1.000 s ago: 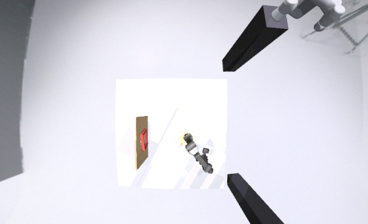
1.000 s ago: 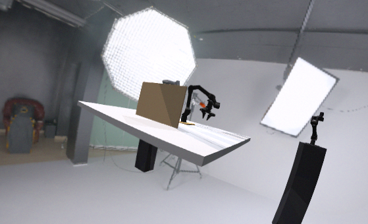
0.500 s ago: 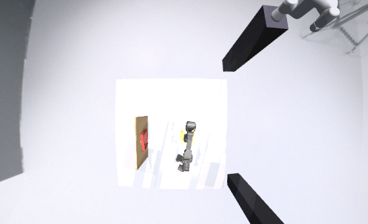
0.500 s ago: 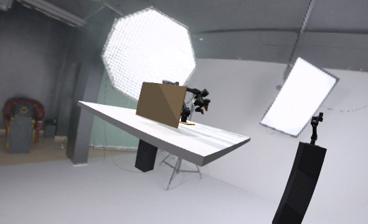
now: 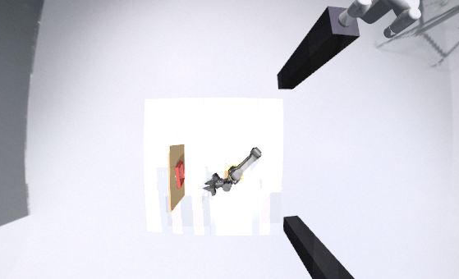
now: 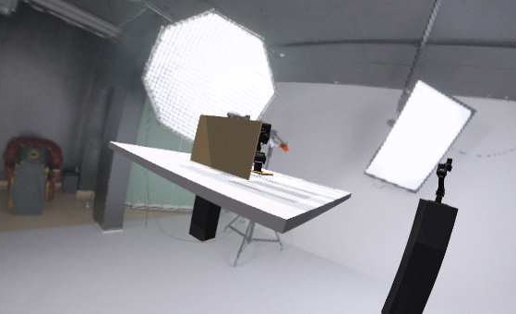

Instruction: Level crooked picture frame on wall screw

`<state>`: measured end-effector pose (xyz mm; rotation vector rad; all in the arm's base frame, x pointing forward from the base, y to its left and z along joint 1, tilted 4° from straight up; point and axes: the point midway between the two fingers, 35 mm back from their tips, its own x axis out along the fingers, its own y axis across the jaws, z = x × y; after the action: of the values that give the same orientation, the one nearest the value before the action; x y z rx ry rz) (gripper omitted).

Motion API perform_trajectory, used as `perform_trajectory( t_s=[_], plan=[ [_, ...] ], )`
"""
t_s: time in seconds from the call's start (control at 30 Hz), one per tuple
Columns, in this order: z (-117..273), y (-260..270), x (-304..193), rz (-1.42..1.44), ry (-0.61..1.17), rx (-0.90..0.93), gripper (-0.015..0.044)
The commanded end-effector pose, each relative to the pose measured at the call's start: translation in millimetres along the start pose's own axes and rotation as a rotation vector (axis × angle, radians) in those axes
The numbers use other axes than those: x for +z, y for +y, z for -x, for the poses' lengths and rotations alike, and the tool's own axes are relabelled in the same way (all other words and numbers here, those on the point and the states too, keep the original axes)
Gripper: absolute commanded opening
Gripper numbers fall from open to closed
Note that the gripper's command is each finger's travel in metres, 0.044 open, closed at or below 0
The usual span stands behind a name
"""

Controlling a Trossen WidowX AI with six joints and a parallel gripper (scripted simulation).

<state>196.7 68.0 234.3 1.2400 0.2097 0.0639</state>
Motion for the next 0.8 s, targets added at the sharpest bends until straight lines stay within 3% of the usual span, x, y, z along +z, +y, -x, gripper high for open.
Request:
perform_trajectory(
  t_s=[0.0, 0.77],
  plan=[
    [8.2, -7.1, 41.5, 0.016, -0.228, 0.050, 0.0260],
    [8.9, -7.5, 43.7, 0.016, -0.241, 0.052, 0.0260]
  ],
)
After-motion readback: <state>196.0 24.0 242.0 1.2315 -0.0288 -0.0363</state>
